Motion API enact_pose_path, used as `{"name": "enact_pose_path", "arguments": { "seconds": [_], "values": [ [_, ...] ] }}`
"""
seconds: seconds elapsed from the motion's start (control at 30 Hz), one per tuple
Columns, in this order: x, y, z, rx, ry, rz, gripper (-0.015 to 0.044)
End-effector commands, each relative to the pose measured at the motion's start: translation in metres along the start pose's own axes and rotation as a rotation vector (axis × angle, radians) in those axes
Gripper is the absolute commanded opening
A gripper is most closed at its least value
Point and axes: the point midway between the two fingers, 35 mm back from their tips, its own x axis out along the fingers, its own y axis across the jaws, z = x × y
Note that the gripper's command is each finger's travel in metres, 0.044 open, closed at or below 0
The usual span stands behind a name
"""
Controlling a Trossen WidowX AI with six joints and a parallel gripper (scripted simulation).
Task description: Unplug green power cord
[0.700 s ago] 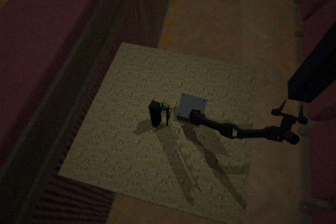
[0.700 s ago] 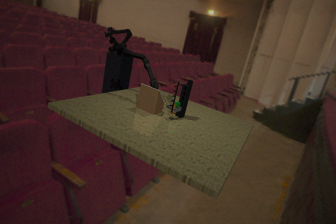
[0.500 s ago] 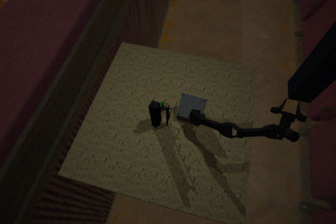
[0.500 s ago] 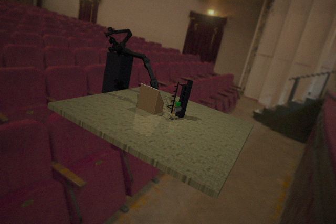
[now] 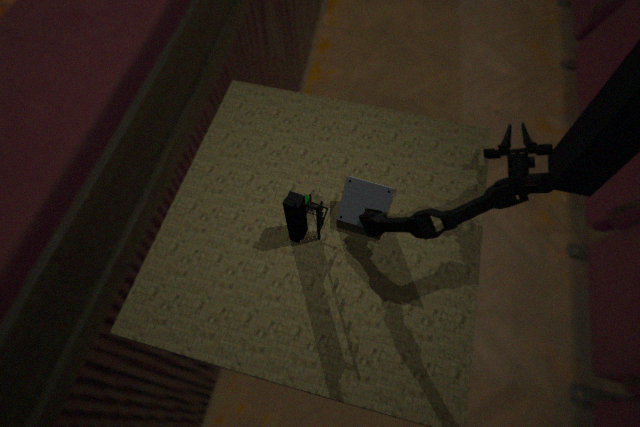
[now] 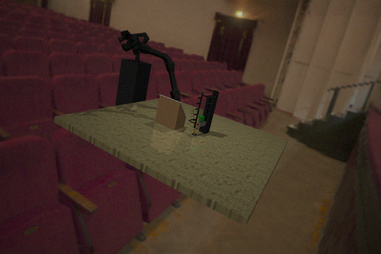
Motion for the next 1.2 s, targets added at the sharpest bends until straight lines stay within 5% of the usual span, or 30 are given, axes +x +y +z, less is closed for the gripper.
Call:
{"name": "enact_pose_path", "arguments": {
  "seconds": [0.0,0.3,0.57,0.87,1.17],
  "values": [
    [0.052,-0.046,-0.02,-0.04,-0.002,-0.122,0.016],
    [0.145,-0.182,-0.057,-0.146,-0.003,-0.439,0.016],
    [0.182,-0.323,-0.088,-0.277,0.003,-0.744,0.016],
    [0.171,-0.472,-0.111,-0.527,0.048,-1.066,0.016],
    [0.099,-0.616,-0.118,-0.737,0.108,-1.478,0.016]
  ]
}}
